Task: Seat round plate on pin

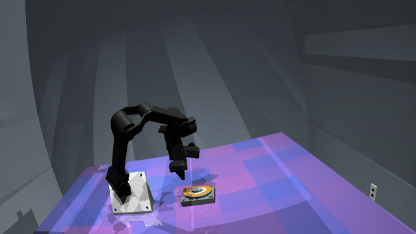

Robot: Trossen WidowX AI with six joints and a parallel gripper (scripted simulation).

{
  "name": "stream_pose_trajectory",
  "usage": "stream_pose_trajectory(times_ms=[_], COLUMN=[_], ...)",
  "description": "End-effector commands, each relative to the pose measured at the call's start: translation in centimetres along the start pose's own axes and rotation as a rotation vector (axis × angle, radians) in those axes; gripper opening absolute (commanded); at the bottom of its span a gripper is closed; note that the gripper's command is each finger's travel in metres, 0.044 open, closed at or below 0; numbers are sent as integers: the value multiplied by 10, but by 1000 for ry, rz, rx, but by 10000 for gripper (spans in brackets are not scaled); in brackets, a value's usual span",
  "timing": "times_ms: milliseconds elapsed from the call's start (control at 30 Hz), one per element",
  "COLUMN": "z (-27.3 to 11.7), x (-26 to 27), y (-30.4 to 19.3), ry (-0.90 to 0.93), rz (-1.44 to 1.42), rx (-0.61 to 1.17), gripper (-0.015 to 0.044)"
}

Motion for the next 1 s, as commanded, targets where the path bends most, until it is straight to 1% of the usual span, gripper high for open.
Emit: stream_pose_trajectory(times_ms=[0, 133, 967], z=[20, 36, 37], x=[-3, -5, -33], y=[-2, -4, -8], ry=[-9, -11, -13], rz=[-5, -5, -5], rx=[9, 9, 10], gripper=[0, 0, 0])
Point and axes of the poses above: the point midway between the two fingers, 35 mm back from their tips, its own z axis out along the fingers, its own x axis across the jaws, y = z × x, the point moved 2 cm from there along -z, back along the fingers, and after that the axes turned 4 degrees about z, right-handed, at the moved point
